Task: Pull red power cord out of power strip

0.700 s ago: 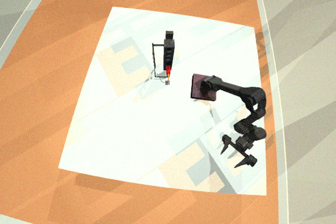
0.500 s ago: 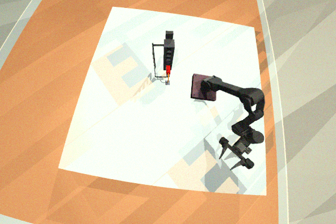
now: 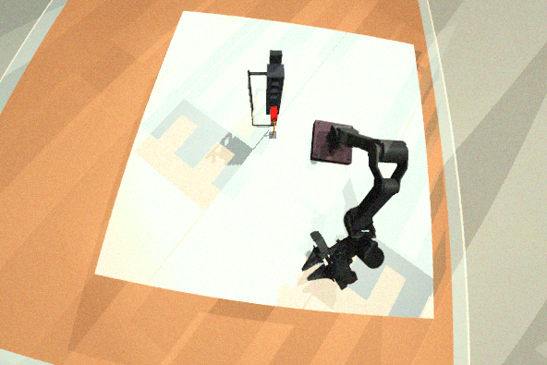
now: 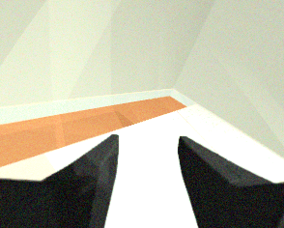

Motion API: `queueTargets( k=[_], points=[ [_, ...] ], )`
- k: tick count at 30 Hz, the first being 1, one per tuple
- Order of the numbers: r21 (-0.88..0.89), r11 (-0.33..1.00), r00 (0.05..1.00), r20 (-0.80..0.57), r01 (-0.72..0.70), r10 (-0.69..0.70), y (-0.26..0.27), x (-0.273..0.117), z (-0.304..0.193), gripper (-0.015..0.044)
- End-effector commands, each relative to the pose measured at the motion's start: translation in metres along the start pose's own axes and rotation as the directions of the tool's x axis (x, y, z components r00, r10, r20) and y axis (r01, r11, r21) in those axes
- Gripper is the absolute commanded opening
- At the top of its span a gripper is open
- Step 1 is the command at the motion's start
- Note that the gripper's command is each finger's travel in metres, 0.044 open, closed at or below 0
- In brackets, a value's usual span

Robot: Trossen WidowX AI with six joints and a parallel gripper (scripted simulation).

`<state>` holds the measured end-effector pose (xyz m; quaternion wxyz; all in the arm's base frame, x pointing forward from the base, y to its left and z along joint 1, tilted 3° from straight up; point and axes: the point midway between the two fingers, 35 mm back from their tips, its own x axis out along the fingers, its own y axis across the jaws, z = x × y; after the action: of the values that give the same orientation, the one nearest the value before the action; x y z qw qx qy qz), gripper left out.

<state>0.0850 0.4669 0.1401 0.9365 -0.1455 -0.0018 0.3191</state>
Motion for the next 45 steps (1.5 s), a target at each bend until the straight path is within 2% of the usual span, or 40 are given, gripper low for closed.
queueTargets(
  k=[1,10,15,21,27,34,45],
  points=[
    [-0.204,0.978,0.993,-0.095,0.045,-0.066,-0.054,0.047,-0.008,0.0160],
    [-0.497,0.867,0.945,-0.296,-0.029,-0.138,-0.140,0.093,-0.041,0.0160],
    [-0.627,0.755,0.861,-0.477,-0.192,-0.176,-0.213,0.106,-0.075,0.0160],
    [-0.634,0.671,0.740,-0.646,-0.383,-0.188,-0.281,0.096,-0.107,0.0160],
    [-0.542,0.631,0.591,-0.791,-0.554,-0.160,-0.342,0.065,-0.134,0.0160],
    [-0.356,0.583,0.392,-0.917,-0.731,-0.069,-0.398,0.010,-0.159,0.0160],
    [-0.011,0.495,0.129,-0.970,-0.869,0.205,-0.443,-0.099,-0.168,0.0160]
  ],
)
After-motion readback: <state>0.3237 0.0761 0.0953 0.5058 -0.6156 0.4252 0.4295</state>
